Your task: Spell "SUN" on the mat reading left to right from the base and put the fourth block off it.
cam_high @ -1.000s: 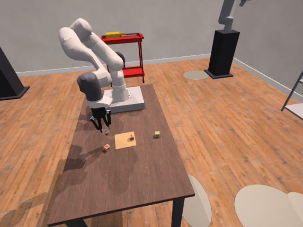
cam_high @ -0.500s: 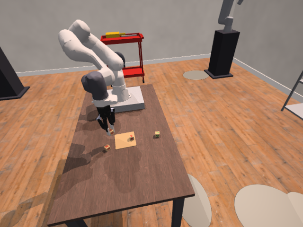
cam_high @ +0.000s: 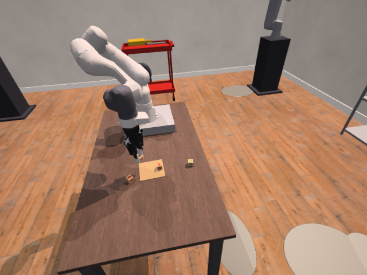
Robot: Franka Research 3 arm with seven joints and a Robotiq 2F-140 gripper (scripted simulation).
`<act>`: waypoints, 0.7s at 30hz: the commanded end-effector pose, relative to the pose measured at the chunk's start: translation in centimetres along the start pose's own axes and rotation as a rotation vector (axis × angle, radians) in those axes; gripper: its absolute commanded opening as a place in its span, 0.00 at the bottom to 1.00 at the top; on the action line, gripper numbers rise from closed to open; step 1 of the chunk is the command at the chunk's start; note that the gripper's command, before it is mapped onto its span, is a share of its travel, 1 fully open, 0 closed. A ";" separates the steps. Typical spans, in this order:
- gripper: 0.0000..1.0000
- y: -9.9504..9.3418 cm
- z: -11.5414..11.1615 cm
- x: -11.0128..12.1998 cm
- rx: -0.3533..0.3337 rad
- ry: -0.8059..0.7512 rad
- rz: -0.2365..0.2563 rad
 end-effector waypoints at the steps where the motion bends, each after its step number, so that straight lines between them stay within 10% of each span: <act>1: 0.16 0.0 0.2 -0.6 -0.008 -0.139 -0.006; 21: 0.16 -0.4 2.1 -3.5 -0.006 -0.454 -0.015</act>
Point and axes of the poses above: the point where the finger pads meet when closed, its own y axis out along the fingers, its own x axis across the jaws, z = x × y, the point moved 8 cm from there along -y, back along the fingers, and after that the axes turned 15 degrees about y, right-handed, at the moved point
